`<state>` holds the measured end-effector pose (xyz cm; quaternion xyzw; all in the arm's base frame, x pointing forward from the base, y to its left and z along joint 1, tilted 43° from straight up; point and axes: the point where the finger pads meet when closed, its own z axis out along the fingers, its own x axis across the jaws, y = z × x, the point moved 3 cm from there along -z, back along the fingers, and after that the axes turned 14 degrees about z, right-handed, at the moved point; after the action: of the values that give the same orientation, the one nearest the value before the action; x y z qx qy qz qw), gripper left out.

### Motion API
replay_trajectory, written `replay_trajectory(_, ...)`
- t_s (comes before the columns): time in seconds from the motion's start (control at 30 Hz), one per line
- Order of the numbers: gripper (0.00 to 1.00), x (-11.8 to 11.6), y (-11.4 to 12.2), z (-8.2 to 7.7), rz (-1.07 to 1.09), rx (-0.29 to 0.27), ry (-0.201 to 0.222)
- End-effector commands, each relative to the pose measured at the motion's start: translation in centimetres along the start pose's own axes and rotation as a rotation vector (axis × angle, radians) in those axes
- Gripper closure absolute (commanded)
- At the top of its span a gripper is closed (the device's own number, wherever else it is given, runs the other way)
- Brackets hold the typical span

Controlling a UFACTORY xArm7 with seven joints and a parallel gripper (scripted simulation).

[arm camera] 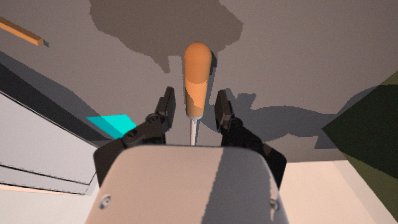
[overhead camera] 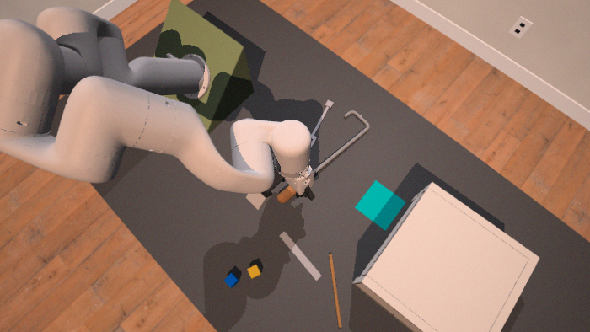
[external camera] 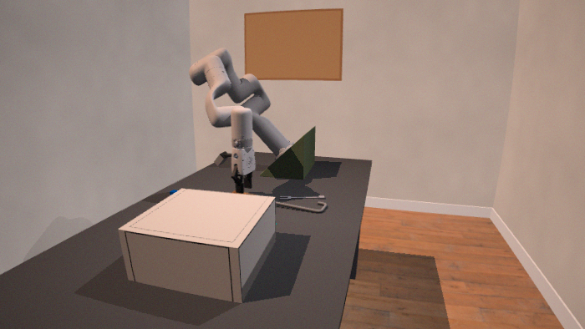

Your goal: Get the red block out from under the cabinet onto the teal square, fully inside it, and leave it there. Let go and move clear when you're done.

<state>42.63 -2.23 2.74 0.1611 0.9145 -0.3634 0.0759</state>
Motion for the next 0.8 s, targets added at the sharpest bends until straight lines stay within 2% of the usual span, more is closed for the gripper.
replay_trajectory(0.0,0.42,-0.1,0.1,0.1,-0.001,-0.003,-0.003)
replay_trajectory(0.77,0.42,-0.1,0.1,2.6,-0.001,-0.003,-0.003)
